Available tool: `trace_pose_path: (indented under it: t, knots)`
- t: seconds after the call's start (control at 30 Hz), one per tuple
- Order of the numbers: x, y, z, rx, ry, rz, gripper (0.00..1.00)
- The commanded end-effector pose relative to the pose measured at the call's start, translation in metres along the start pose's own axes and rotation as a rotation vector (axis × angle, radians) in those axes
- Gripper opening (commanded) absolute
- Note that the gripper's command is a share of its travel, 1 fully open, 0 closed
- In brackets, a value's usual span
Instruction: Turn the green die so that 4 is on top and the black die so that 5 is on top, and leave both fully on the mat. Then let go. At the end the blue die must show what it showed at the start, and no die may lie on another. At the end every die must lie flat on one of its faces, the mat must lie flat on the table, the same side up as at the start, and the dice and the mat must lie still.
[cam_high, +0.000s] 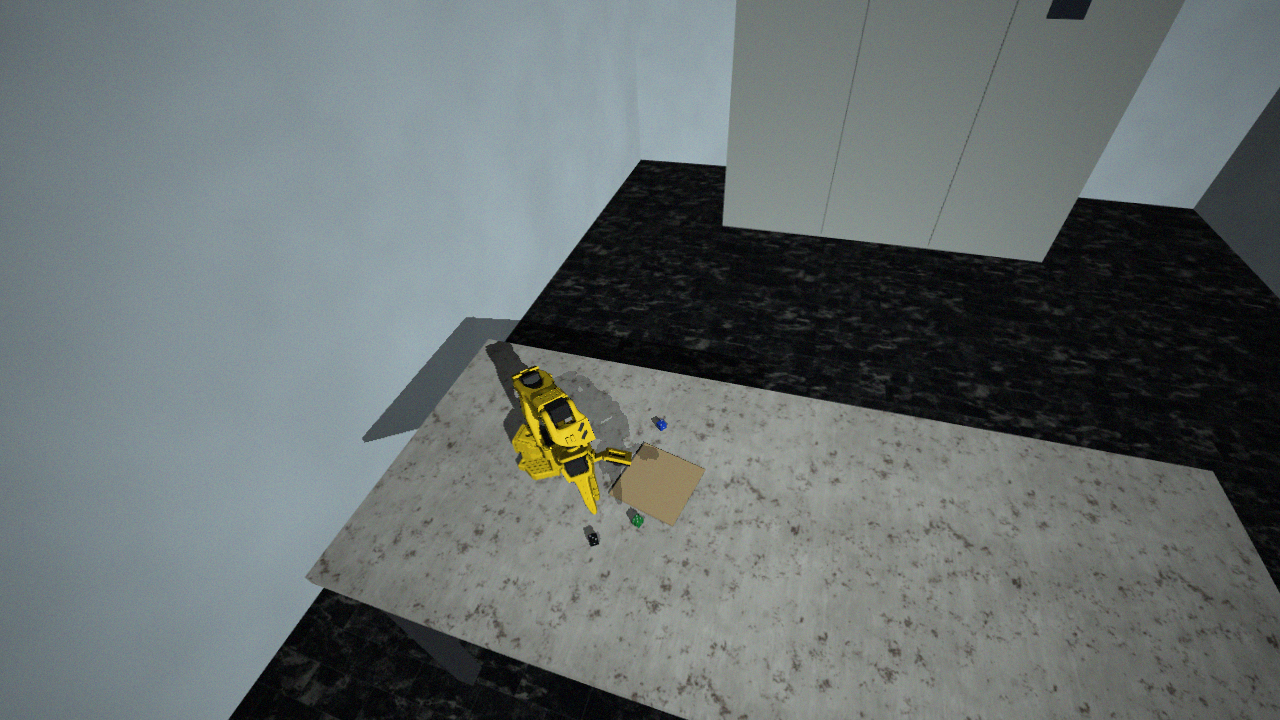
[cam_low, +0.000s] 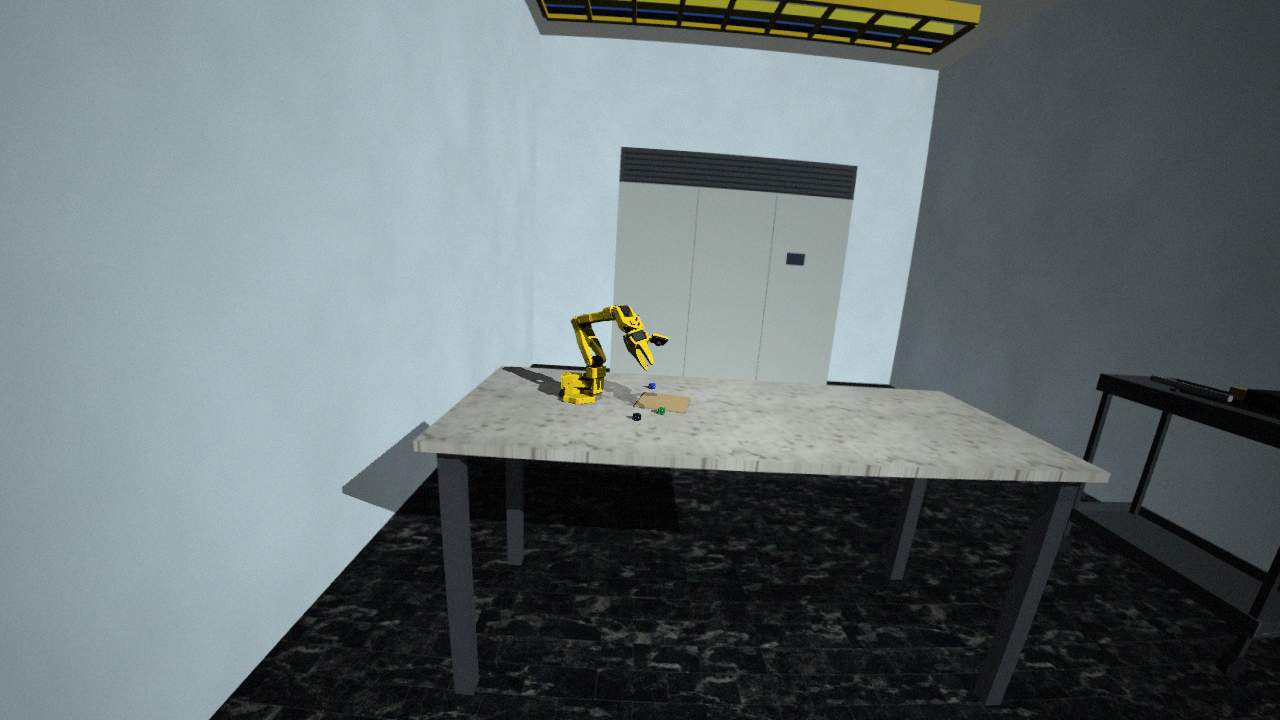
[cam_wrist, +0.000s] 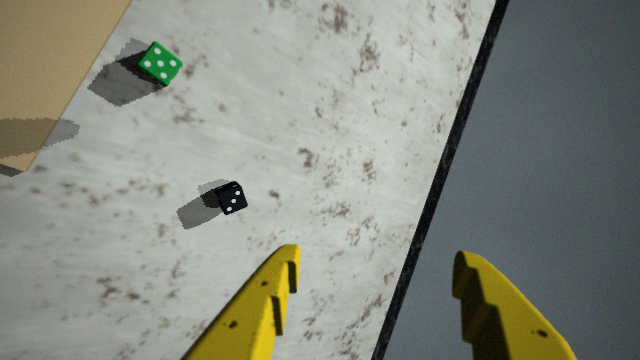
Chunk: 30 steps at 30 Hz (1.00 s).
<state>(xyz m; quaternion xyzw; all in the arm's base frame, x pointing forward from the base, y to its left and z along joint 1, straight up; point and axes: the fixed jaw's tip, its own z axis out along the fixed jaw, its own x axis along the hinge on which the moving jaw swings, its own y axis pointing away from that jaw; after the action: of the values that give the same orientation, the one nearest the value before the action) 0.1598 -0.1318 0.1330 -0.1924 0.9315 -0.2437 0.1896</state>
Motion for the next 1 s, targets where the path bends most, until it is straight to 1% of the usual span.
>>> trace_pose_path:
  t: [0.0,0.07,0.33,0.7,0.83,0.97]
  knots:
    - [0.004,-0.009,-0.008,-0.016,0.025,-0.090,0.25]
    - [0.004,-0.009,-0.008,-0.016,0.025,-0.090,0.25]
    - [0.012,-0.010,-0.011,-0.058,0.058,-0.182,0.25]
    - [0.013,-0.010,-0.011,-0.066,0.062,-0.195,0.25]
    - [0.014,-0.008,-0.007,-0.092,0.070,-0.195,0.25]
    - [0.017,-0.002,0.005,-0.165,0.093,-0.193,0.25]
